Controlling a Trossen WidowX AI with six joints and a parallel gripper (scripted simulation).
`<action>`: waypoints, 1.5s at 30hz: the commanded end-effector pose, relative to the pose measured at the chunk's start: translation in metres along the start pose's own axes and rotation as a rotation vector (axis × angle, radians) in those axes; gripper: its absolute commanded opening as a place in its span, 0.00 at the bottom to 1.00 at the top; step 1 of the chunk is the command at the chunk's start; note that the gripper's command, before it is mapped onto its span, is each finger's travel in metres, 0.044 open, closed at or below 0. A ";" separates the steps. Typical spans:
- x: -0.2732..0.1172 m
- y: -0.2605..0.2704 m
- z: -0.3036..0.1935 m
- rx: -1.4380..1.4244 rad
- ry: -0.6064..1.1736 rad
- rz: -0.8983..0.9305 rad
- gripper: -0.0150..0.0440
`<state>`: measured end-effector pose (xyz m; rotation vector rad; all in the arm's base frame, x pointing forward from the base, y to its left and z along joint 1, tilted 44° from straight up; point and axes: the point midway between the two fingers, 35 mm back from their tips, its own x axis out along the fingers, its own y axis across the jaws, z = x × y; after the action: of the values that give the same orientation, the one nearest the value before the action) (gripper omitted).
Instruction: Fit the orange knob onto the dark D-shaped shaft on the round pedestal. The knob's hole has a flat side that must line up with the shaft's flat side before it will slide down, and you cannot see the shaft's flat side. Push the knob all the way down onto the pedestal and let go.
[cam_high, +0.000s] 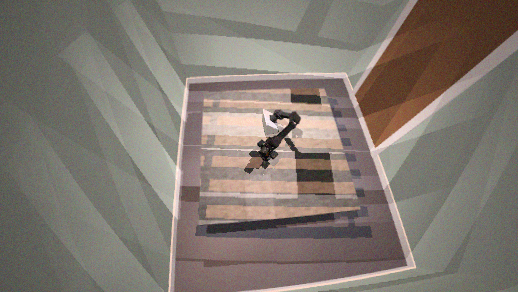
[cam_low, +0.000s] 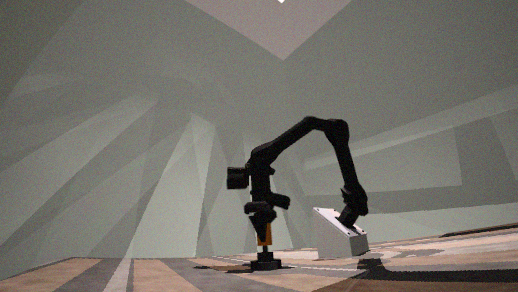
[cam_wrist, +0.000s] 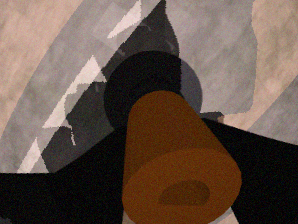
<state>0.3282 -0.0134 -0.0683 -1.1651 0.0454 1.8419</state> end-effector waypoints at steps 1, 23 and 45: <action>-0.004 0.000 -0.002 0.073 0.007 0.000 0.25; 0.000 0.002 -0.002 1.493 0.006 -0.006 0.25; -0.005 -0.001 0.000 2.499 0.003 -0.009 0.25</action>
<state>0.3265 -0.0138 -0.0691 0.5522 1.6038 0.6424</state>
